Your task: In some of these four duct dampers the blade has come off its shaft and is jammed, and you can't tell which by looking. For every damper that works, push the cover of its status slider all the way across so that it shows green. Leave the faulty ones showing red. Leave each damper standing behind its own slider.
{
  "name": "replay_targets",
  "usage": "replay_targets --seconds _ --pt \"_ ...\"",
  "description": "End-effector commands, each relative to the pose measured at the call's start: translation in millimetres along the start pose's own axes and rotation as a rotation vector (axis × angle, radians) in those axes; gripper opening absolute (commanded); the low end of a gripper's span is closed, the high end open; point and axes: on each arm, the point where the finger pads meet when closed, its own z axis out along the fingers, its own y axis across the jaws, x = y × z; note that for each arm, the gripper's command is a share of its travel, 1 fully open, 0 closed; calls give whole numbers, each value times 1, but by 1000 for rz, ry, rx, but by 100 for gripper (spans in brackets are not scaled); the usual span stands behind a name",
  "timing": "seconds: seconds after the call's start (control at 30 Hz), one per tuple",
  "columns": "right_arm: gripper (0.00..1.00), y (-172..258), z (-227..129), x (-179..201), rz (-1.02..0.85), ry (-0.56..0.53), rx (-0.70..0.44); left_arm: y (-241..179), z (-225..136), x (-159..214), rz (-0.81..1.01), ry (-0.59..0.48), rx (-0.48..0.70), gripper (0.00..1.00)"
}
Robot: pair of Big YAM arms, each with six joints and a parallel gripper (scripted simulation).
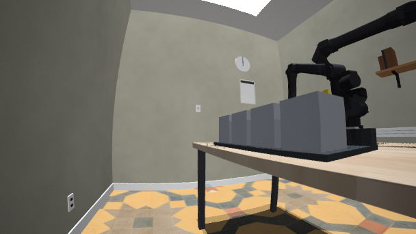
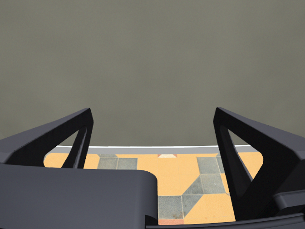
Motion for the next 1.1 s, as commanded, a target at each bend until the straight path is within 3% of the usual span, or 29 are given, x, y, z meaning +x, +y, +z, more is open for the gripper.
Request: replay_targets --seconds 0.0,0.53,0.6,0.63,1.07 --pt "0 -6 -22 -12 -7 -51 21 -4 3 -46 -9 -84 7 100" --pt "0 -8 -72 -18 -7 -75 31 -4 3 -46 -9 -84 7 100" --pt "0 -8 -72 -18 -7 -75 31 -4 3 -46 -9 -84 7 100" --pt "0 -4 -41 -8 -7 -8 3 -4 3 -46 -9 -84 7 100" --pt "0 -7 -58 -15 -7 -47 19 -4 3 -46 -9 -84 7 100"
